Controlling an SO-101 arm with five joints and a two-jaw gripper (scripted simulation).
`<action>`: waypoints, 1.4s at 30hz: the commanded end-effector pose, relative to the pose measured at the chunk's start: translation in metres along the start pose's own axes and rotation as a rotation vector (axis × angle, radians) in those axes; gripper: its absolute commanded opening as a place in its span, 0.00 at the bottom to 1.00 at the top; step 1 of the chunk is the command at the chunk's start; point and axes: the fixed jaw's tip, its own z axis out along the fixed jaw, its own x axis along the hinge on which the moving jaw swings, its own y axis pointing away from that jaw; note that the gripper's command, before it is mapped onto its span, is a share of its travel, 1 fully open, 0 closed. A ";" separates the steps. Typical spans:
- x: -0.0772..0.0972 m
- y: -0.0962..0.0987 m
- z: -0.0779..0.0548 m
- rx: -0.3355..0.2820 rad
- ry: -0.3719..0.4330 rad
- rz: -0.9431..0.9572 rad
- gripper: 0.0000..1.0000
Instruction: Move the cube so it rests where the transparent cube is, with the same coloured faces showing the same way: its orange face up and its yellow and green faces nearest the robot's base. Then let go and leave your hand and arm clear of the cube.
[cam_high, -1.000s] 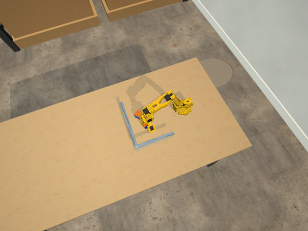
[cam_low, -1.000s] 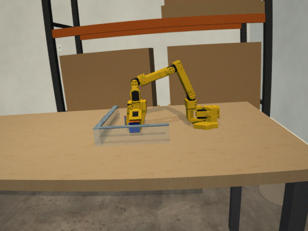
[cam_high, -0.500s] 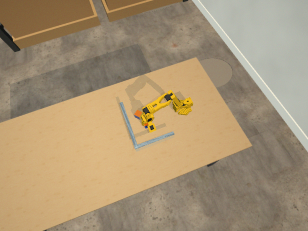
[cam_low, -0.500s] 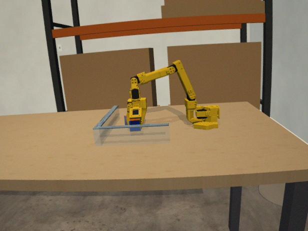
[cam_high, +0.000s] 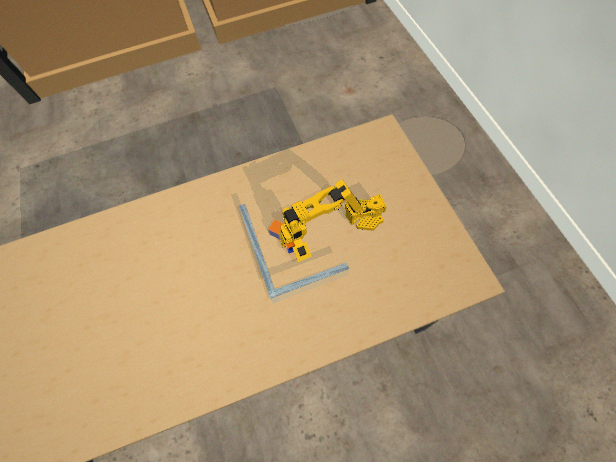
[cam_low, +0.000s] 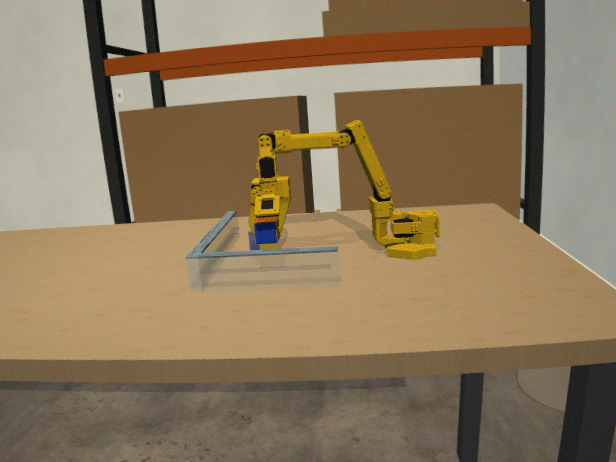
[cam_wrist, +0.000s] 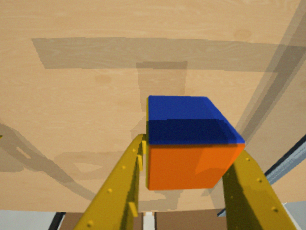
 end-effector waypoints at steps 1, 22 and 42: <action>0.000 -0.008 -0.026 0.114 -0.012 0.000 0.22; 0.000 -0.011 -0.031 0.140 -0.014 0.000 0.22; 0.000 -0.012 -0.031 0.142 -0.014 -0.001 0.22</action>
